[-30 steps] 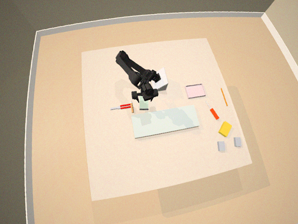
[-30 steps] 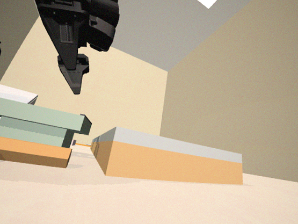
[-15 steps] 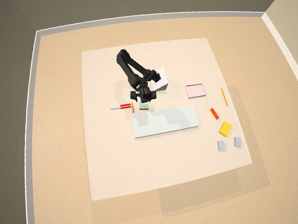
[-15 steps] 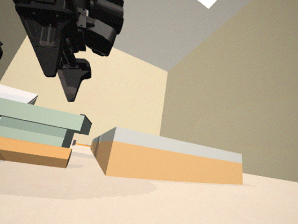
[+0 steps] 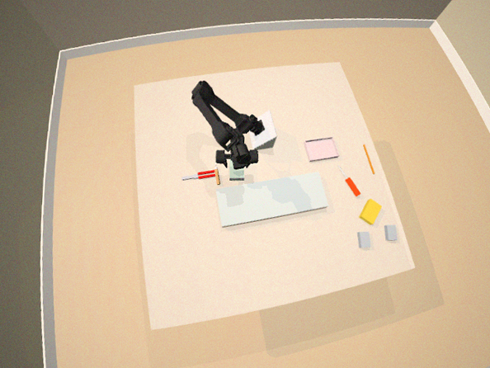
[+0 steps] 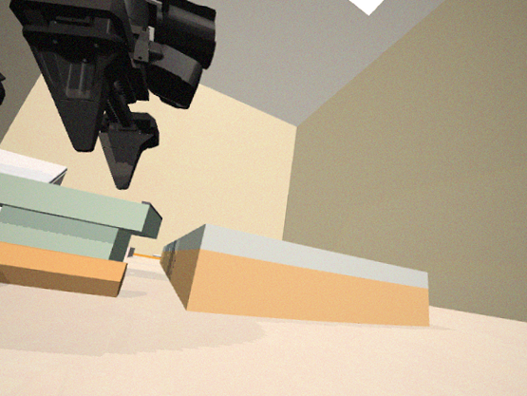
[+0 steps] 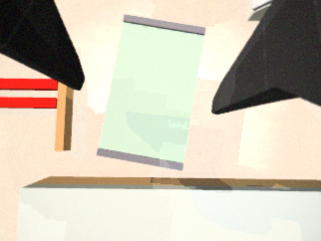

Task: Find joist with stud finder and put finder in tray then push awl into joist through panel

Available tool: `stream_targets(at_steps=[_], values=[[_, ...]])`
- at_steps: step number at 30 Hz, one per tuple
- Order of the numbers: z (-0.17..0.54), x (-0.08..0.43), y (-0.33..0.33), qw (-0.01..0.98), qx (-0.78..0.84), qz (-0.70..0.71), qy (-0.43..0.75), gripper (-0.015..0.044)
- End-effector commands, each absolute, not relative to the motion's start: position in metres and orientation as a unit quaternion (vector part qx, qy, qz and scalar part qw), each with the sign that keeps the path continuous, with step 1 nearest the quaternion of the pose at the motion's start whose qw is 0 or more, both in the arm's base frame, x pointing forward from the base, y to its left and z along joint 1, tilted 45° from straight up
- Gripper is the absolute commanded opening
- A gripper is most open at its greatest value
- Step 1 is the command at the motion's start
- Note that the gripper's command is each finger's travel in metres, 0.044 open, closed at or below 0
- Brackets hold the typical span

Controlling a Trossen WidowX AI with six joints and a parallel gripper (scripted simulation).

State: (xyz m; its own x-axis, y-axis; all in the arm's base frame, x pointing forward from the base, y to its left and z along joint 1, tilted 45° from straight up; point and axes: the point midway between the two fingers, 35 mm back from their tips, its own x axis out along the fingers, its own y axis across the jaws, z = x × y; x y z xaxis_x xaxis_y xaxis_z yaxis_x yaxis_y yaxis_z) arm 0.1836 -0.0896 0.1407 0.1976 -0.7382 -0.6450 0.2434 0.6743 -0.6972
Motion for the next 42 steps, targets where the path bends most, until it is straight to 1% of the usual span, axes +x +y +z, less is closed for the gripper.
stream_targets(at_steps=[1,25,28,40,42], values=[[0.136,0.183,-0.094,0.74,-0.228,-0.33,0.54,0.044],[0.112,0.18,-0.119,0.74,-0.231,-0.332,0.538,0.044],[0.112,0.18,-0.119,0.74,-0.231,-0.332,0.538,0.0361],[0.112,0.18,-0.119,0.74,-0.231,-0.332,0.538,0.0281],[0.113,0.18,-0.119,0.74,-0.231,-0.332,0.538,0.0229]])
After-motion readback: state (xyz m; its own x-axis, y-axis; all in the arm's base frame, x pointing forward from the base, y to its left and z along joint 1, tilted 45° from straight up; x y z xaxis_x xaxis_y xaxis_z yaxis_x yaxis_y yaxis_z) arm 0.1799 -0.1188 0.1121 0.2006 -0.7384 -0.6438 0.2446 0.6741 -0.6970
